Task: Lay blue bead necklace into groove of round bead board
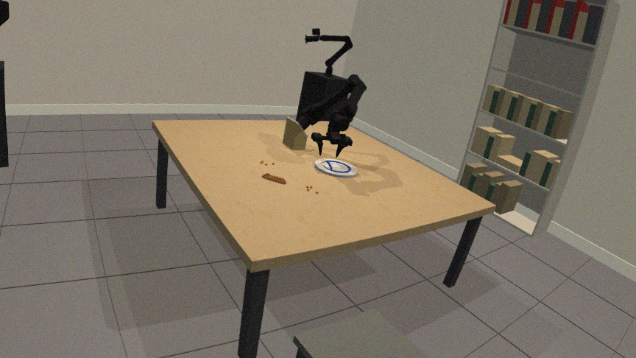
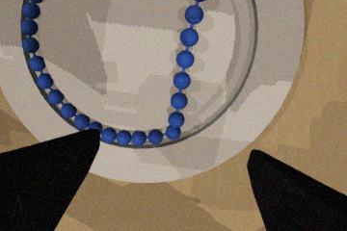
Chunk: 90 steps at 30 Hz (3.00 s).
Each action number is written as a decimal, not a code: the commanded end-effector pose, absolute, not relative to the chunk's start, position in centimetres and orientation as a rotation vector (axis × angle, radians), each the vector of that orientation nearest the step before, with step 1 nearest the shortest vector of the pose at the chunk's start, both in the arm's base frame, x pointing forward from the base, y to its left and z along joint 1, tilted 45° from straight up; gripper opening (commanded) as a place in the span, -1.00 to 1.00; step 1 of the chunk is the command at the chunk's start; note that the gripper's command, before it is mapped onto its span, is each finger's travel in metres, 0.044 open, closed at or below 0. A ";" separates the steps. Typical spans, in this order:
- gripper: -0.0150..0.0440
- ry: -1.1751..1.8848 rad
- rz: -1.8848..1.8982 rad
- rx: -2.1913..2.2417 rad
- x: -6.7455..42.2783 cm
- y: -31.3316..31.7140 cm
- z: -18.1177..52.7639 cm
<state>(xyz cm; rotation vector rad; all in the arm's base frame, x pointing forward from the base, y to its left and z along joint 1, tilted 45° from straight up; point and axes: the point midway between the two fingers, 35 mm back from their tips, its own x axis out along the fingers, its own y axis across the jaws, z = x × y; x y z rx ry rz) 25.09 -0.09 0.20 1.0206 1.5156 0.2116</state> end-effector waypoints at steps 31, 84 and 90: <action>-0.08 1.515 0.191 1.039 26.0 1.5 -1.8; -0.49 1.515 0.191 1.039 25.7 1.0 -1.4; -0.49 1.516 0.190 1.039 24.9 0.7 -1.8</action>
